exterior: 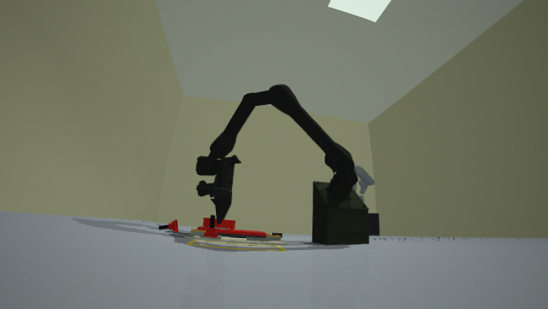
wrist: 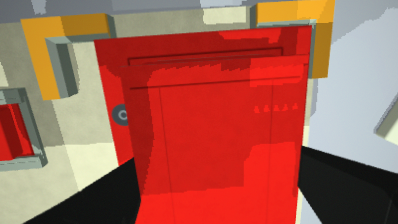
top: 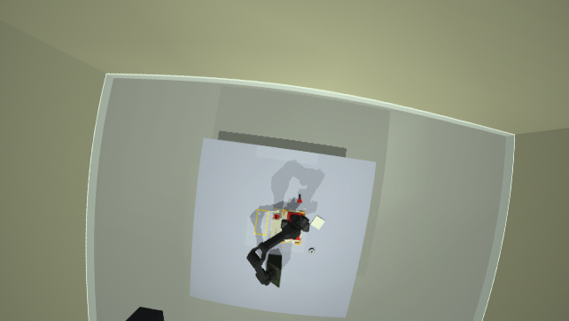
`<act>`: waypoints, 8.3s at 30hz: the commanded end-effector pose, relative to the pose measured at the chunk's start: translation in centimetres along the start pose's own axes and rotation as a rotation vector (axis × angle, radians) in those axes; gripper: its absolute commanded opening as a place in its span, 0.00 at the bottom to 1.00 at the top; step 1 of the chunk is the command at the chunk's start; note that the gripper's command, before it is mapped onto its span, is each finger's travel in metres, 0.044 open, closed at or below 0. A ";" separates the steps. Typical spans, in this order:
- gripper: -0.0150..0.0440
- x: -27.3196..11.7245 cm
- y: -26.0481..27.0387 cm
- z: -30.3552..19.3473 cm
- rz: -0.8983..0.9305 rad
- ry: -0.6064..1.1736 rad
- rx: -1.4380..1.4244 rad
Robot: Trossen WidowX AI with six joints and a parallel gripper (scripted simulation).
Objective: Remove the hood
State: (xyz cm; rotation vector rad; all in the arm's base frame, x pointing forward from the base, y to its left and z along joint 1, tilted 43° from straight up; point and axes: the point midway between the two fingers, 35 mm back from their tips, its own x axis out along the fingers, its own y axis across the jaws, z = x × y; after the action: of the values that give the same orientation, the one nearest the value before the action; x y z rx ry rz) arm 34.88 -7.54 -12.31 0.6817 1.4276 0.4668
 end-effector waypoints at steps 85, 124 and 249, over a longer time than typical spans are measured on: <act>0.25 -7.0 17.4 -2.0 -0.021 0.000 0.004; 0.25 -5.6 23.1 -4.9 0.005 0.003 0.001; 0.25 2.4 23.3 -5.1 0.010 0.004 0.001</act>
State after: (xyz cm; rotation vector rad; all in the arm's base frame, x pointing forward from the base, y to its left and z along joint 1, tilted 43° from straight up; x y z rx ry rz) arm 32.49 11.79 1.80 0.6903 1.4264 0.4808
